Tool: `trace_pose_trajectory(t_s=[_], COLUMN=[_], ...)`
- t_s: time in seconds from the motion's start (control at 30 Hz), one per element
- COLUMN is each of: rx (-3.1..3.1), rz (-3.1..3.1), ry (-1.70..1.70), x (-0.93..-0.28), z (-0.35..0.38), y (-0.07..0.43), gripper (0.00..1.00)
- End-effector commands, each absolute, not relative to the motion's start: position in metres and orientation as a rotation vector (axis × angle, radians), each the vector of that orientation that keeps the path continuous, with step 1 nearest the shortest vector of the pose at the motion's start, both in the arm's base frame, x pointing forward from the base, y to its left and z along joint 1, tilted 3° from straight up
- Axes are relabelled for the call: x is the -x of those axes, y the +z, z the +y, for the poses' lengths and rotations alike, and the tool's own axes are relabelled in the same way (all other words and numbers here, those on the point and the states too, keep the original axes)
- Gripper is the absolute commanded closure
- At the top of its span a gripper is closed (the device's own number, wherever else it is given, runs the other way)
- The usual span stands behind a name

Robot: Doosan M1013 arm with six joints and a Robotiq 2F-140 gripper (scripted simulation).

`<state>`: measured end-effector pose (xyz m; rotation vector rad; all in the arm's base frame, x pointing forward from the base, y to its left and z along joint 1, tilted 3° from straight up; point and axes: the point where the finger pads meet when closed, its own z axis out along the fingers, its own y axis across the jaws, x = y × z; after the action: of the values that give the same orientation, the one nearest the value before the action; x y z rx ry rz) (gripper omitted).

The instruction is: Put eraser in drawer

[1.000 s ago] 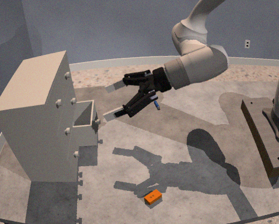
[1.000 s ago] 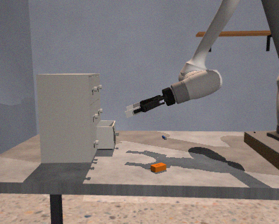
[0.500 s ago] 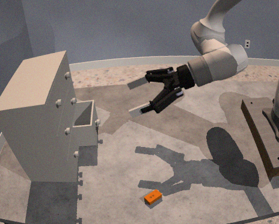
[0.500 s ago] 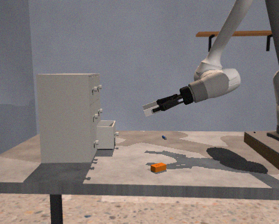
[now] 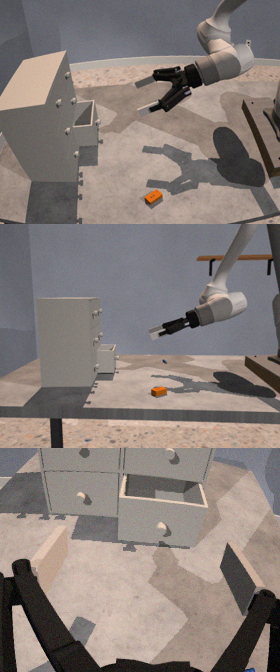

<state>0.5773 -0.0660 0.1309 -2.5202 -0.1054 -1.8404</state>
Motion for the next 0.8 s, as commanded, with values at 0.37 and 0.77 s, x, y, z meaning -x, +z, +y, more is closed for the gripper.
trace_pose_trajectory(t_s=[0.37,0.77], rx=[2.526,2.570], rz=[-0.106,-0.106], ry=[-1.832,-1.773], x=[-0.5772,-0.5771], z=[-0.0660,-0.0660], y=[0.1311,0.1327], gripper=[0.00,0.00])
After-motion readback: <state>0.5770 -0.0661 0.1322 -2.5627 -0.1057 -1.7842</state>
